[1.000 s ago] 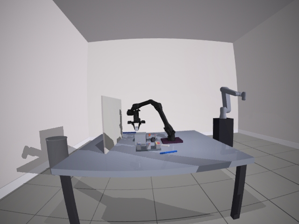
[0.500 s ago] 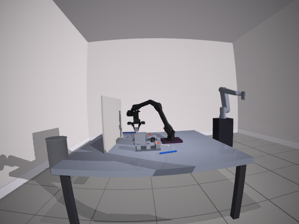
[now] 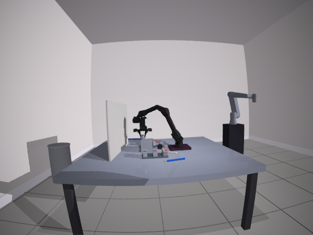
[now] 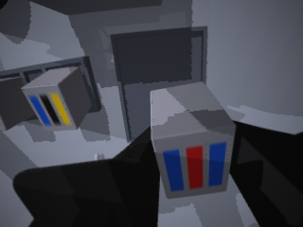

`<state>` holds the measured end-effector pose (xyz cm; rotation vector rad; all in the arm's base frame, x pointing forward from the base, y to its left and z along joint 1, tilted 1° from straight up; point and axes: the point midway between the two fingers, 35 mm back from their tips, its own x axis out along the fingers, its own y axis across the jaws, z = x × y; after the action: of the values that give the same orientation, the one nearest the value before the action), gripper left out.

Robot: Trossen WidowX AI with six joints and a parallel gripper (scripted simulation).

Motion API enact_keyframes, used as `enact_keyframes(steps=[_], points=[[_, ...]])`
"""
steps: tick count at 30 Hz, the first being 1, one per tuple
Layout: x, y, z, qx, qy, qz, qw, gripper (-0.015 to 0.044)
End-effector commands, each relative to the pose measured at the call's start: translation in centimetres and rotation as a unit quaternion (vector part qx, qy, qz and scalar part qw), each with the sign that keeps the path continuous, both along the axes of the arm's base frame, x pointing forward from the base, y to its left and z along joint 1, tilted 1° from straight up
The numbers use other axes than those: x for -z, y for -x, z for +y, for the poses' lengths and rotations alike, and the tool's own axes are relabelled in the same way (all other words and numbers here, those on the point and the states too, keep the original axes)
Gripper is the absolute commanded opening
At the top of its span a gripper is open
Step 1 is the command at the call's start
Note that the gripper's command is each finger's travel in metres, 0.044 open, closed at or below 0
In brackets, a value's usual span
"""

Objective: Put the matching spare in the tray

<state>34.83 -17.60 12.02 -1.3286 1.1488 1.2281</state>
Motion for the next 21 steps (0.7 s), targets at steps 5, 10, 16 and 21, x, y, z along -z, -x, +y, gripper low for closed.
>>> enact_keyframes(steps=[5, 10, 16, 21], points=[[0.8, 0.1, 0.1, -0.003, -0.003, 0.002, 1.0, 0.0], [1.1, 0.1, 0.1, -0.003, -0.003, 0.002, 1.0, 0.0], [1.5, 0.1, 0.1, -0.003, -0.003, 0.002, 1.0, 0.0], [1.9, 0.1, 0.1, -0.003, -0.003, 0.002, 1.0, 0.0]])
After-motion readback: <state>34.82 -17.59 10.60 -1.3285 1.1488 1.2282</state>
